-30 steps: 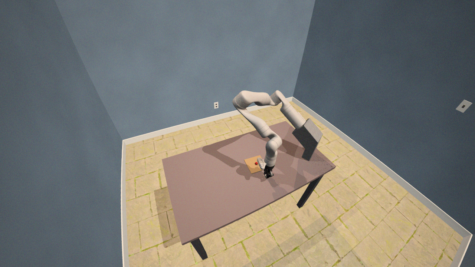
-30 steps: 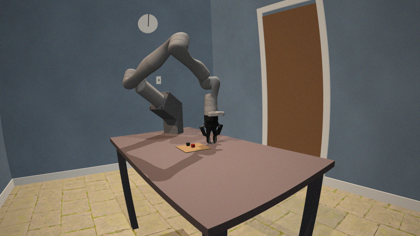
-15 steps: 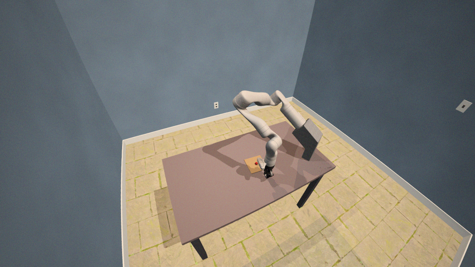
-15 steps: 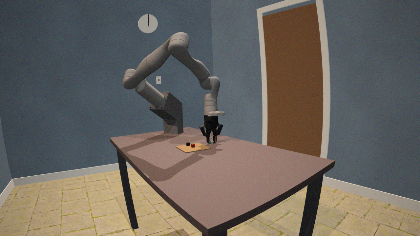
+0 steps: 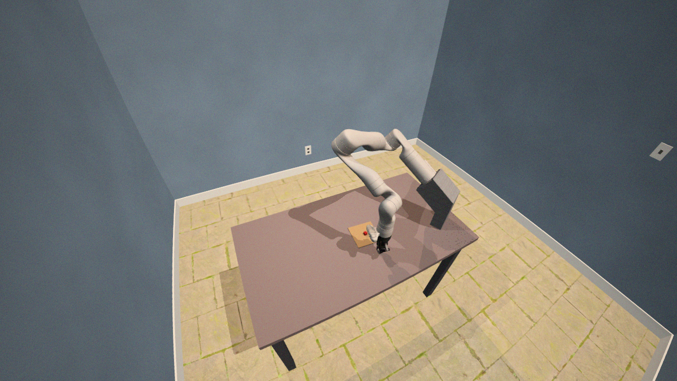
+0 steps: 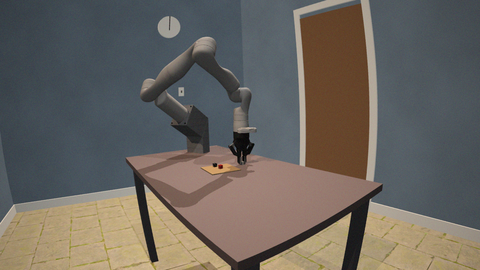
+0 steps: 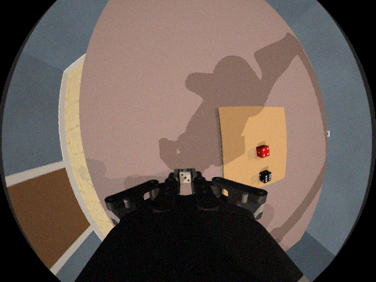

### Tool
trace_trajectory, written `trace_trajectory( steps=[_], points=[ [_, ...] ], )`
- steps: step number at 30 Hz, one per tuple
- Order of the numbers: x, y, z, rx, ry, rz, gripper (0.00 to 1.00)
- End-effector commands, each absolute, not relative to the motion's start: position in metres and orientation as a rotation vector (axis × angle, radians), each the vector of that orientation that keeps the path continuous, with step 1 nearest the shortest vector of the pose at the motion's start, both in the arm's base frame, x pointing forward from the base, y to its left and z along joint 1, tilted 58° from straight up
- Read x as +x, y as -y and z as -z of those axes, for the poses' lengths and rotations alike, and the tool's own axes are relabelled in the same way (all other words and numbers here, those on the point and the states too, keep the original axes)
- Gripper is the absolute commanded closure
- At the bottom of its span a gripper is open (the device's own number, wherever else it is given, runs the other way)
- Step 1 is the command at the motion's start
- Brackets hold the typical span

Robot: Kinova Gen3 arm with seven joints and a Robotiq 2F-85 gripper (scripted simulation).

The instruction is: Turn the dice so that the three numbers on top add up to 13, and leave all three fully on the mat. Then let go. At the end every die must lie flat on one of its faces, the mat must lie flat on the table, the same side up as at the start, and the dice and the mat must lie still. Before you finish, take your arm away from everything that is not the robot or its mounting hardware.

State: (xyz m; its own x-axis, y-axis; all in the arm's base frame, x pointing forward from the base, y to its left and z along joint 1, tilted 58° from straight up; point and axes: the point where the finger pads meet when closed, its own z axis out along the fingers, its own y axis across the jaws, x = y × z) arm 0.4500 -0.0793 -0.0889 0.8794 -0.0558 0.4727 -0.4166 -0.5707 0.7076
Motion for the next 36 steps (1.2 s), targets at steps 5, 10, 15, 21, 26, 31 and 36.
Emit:
trace_trajectory(
  steps=[5, 10, 15, 21, 26, 31, 36],
  points=[
    [0.453, 0.079, 0.09, 2.142, 0.347, -0.518, 0.89],
    [0.453, 0.079, 0.09, 2.142, 0.347, -0.518, 0.89],
    [0.453, 0.079, 0.09, 2.142, 0.347, -0.518, 0.89],
    [0.453, 0.079, 0.09, 2.142, 0.347, -0.518, 0.89],
    [0.45, 0.067, 0.082, 2.142, 0.347, -0.518, 0.89],
    [0.442, 0.039, 0.064, 2.142, 0.347, -0.518, 0.89],
    [0.436, 0.02, 0.052, 2.142, 0.347, -0.519, 0.89]
  ],
)
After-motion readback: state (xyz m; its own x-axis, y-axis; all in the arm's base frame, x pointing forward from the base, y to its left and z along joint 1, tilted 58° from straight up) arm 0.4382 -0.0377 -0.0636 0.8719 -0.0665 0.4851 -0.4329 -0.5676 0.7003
